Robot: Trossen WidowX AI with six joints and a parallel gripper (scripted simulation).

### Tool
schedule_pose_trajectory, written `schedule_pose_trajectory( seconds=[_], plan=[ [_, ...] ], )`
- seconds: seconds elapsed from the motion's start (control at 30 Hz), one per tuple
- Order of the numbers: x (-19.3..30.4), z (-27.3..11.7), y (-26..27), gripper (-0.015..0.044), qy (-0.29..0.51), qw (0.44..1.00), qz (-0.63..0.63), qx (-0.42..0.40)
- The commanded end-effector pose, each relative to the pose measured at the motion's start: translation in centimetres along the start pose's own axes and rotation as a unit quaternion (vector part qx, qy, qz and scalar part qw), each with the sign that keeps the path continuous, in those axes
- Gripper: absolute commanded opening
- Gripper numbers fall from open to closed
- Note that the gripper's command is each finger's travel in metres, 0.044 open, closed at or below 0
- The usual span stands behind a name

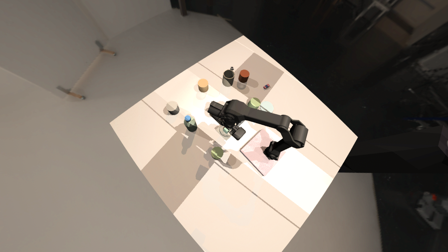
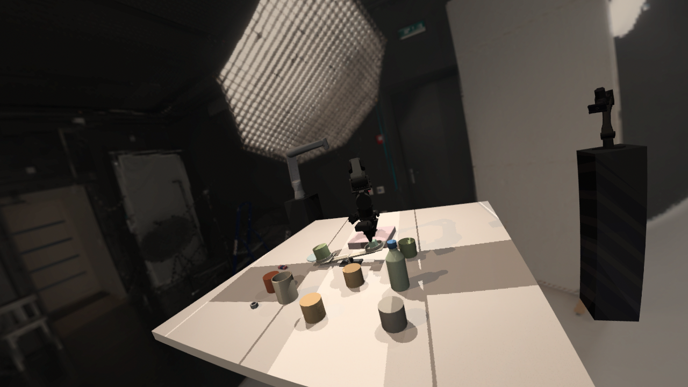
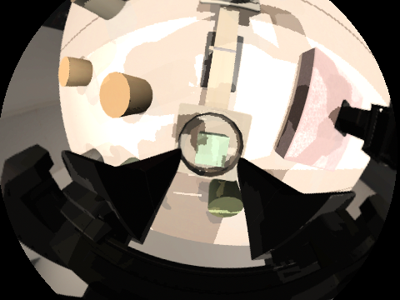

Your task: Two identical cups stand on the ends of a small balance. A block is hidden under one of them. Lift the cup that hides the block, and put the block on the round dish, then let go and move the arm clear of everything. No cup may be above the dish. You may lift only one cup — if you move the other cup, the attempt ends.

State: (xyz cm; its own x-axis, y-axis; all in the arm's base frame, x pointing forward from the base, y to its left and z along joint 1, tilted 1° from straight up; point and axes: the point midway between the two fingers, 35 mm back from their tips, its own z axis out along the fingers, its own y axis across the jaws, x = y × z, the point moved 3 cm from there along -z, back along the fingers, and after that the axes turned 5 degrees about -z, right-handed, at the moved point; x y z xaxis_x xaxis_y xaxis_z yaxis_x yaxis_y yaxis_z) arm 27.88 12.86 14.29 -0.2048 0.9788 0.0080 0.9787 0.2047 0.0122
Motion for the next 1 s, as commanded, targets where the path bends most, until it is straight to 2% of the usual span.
schedule_pose_trajectory(
  seconds=[0.0,0.5,0.67,0.87,0.97],
  plan=[
    [0.0,0.7,0.0,0.026,-0.001,1.0,-0.002,0.001],
    [-0.1,2.9,-0.1,0.026,-0.001,1.0,-0.002,0.001],
    [-0.1,2.9,-0.1,0.0129,-0.001,1.0,-0.002,0.001],
    [-0.1,2.9,-0.1,0.0089,-0.001,1.0,-0.002,0.001],
    [-0.1,2.6,0.0,0.001,-0.001,1.0,-0.002,0.001]
  ],
)
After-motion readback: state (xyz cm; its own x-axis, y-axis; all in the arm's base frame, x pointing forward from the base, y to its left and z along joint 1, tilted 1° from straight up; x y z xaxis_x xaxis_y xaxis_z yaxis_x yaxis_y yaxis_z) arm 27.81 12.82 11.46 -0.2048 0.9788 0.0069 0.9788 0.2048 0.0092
